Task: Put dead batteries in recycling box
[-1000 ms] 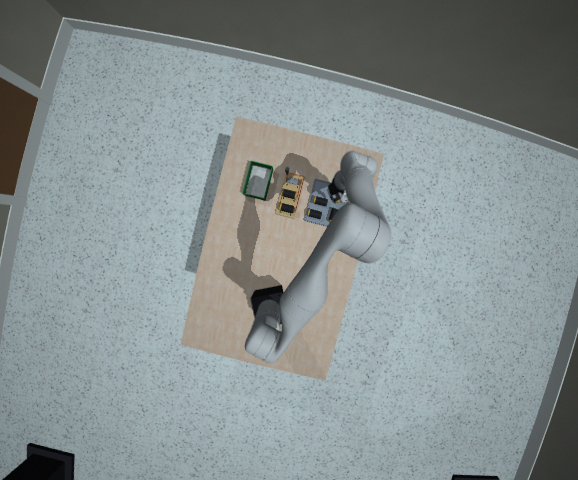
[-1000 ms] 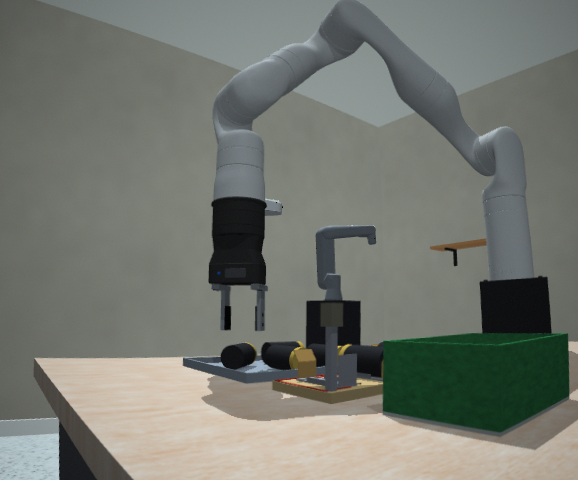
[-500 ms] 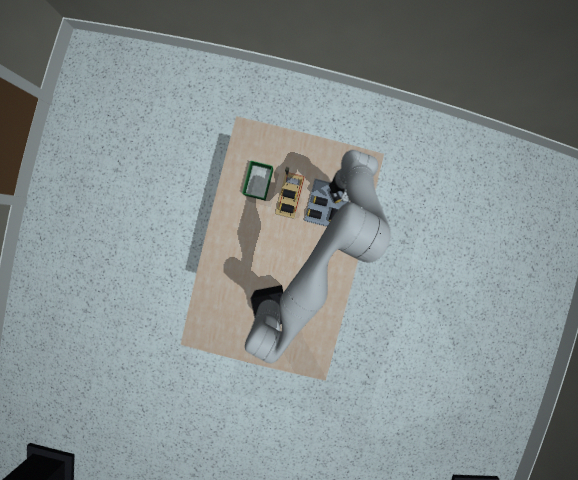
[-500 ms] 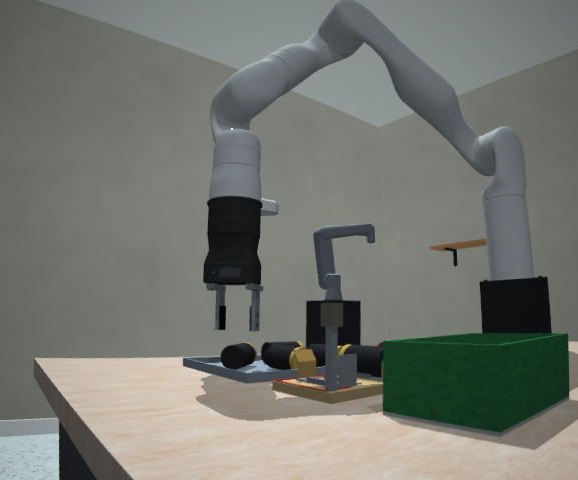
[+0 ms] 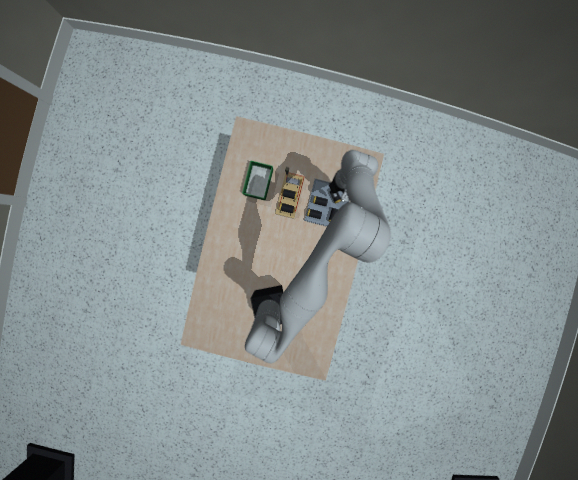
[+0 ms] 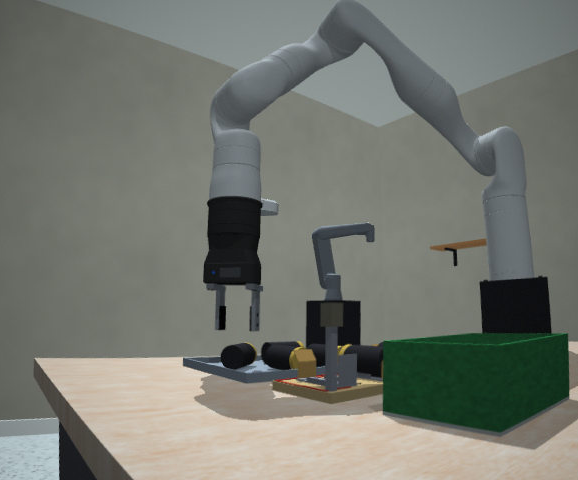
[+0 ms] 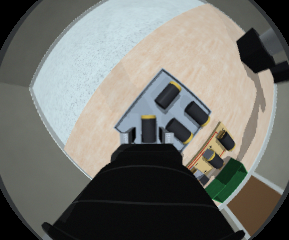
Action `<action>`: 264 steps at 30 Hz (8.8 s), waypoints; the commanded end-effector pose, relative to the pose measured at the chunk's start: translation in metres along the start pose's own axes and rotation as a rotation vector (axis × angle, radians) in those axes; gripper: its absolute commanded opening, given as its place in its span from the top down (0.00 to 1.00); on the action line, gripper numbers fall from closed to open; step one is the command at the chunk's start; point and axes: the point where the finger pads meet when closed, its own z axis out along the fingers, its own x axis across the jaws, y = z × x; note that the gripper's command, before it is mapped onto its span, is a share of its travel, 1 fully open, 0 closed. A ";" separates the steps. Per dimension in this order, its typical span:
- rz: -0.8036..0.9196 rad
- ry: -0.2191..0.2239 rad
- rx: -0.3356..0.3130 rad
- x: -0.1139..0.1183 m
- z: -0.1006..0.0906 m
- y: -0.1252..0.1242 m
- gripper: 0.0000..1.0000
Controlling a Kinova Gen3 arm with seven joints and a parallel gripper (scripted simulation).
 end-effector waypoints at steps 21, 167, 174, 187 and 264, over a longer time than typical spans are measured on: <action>-0.007 0.003 0.010 0.005 0.001 -0.006 0.10; -0.005 -0.003 0.006 -0.002 0.045 -0.002 0.43; -0.005 -0.001 0.007 -0.001 0.038 -0.002 0.43; -0.005 -0.001 0.008 -0.001 0.000 -0.003 0.43; 0.237 -0.003 0.006 -0.002 -0.087 -0.002 0.43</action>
